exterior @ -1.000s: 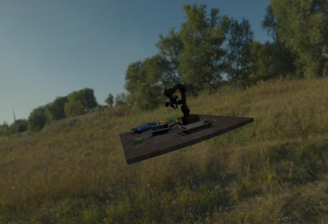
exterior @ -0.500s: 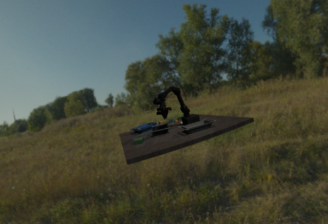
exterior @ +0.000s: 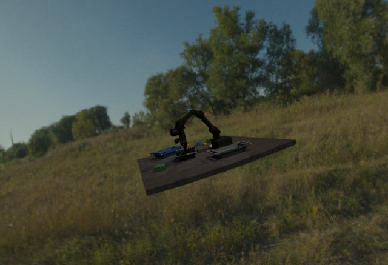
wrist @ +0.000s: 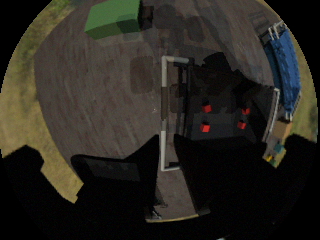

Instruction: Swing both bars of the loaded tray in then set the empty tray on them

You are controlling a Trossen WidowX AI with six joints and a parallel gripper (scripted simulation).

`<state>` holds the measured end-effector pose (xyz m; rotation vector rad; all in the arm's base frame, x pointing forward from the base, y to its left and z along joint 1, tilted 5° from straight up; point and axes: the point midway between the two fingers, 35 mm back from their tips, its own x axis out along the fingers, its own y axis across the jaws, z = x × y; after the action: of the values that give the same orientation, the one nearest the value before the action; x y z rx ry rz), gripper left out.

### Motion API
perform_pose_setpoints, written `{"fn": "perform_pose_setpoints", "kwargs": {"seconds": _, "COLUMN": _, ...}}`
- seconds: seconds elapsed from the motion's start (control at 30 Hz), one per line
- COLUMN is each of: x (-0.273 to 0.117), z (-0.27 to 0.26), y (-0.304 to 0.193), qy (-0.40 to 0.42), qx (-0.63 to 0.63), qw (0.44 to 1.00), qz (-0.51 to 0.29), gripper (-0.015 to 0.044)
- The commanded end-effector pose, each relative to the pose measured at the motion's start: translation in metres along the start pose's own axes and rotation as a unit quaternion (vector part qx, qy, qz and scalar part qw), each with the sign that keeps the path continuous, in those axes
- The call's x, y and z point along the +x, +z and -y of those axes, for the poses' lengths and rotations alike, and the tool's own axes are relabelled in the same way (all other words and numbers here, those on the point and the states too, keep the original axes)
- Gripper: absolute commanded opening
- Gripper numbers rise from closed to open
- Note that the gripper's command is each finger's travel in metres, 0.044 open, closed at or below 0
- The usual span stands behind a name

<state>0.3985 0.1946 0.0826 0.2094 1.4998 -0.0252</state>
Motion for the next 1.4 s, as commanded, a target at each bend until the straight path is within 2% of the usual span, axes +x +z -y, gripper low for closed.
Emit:
{"fn": "perform_pose_setpoints", "kwargs": {"seconds": 0.0, "x": 0.003, "z": 0.0, "y": 0.002, "qy": -0.007, "qx": 0.011, "qw": 1.0, "qz": 0.0, "gripper": 0.0084}}
{"fn": "perform_pose_setpoints", "kwargs": {"seconds": 0.17, "x": 0.016, "z": 0.0, "y": 0.003, "qy": -0.007, "qx": 0.011, "qw": 1.0, "qz": 0.0, "gripper": 0.0084}}
{"fn": "perform_pose_setpoints", "kwargs": {"seconds": 0.47, "x": 0.062, "z": 0.001, "y": 0.002, "qy": -0.006, "qx": 0.011, "qw": 1.0, "qz": 0.0, "gripper": 0.0084}}
{"fn": "perform_pose_setpoints", "kwargs": {"seconds": 1.37, "x": 0.063, "z": 0.001, "y": 0.002, "qy": -0.006, "qx": 0.011, "qw": 1.0, "qz": 0.0, "gripper": 0.0084}}
